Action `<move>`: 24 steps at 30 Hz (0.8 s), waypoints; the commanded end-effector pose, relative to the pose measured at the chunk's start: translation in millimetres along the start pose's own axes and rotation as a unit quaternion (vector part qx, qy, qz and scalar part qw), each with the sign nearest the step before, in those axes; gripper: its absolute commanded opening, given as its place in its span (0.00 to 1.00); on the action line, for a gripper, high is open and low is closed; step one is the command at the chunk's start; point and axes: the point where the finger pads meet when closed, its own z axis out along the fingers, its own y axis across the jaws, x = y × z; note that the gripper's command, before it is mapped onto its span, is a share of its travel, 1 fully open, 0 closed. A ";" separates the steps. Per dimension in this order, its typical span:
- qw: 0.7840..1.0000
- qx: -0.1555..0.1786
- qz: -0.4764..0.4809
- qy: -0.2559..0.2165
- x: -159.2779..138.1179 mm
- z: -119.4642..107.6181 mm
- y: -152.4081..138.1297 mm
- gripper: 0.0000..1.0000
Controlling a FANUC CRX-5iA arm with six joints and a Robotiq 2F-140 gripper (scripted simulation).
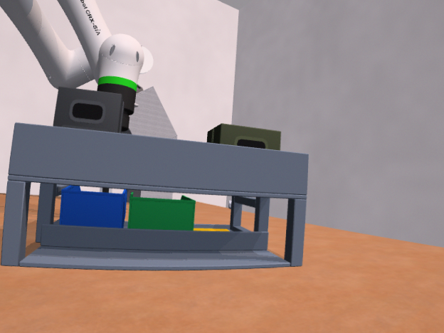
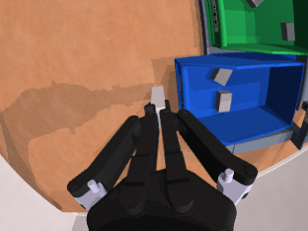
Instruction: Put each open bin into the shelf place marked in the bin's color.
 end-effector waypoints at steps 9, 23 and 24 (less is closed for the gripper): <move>1.000 0.000 0.000 0.000 0.2 -0.2 6.1 0.00; 1.000 0.000 0.000 0.000 0.3 -0.2 16.6 0.00; 1.000 0.000 0.000 0.000 0.3 -0.2 16.7 0.00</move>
